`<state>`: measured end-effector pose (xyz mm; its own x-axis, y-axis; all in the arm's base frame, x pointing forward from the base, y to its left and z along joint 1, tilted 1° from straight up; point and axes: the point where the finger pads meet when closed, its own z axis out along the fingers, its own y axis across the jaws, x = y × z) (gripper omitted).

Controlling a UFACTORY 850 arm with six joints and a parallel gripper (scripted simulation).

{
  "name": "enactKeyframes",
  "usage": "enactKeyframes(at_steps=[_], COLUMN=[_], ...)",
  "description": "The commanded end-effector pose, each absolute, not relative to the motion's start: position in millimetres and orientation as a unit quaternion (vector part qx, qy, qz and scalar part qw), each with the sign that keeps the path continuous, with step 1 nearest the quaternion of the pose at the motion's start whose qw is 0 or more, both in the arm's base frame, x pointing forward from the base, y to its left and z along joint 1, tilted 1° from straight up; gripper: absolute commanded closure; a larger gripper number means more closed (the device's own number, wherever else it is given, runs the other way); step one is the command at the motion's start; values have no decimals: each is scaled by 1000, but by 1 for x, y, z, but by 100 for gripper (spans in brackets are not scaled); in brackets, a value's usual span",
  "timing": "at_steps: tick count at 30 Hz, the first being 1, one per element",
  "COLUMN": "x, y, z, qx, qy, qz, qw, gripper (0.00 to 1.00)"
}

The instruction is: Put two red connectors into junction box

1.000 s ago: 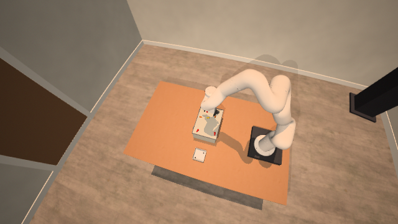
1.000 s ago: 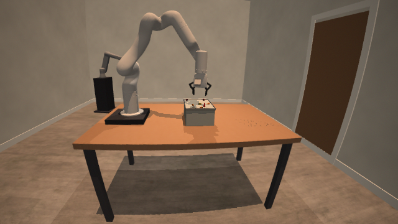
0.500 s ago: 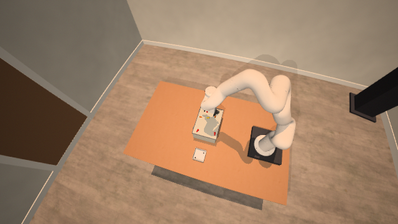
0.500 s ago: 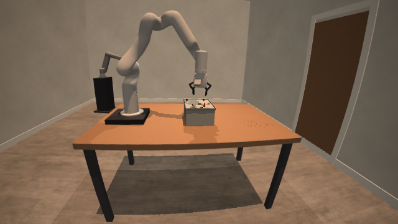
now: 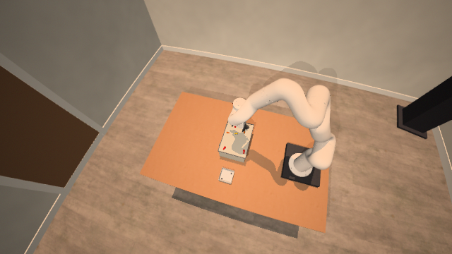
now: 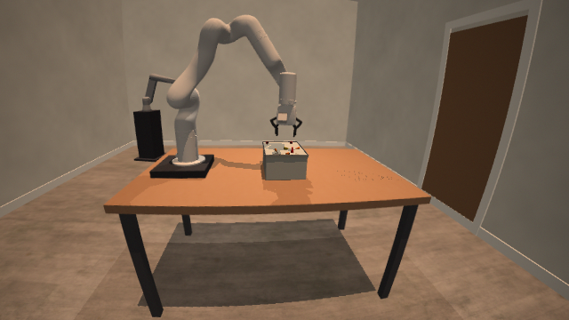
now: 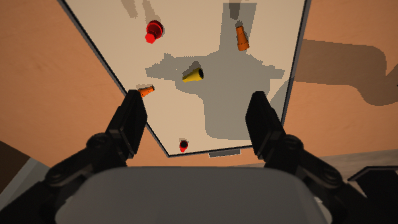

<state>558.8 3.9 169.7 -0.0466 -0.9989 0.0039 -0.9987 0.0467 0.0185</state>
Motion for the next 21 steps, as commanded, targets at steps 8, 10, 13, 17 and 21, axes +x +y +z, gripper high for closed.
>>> enactKeyframes(at_steps=[8, 10, 13, 17, 21], x=[561, 562, 563, 565, 566], y=[8, 10, 15, 21, 24], z=[169, 167, 165, 162, 160], qx=[695, 699, 704, 712, 715], qy=[-718, -715, -710, -702, -699], qz=[-5, -5, -5, -5, -5], qw=[7, 7, 7, 7, 7], gripper=[0, 0, 0, 0, 0])
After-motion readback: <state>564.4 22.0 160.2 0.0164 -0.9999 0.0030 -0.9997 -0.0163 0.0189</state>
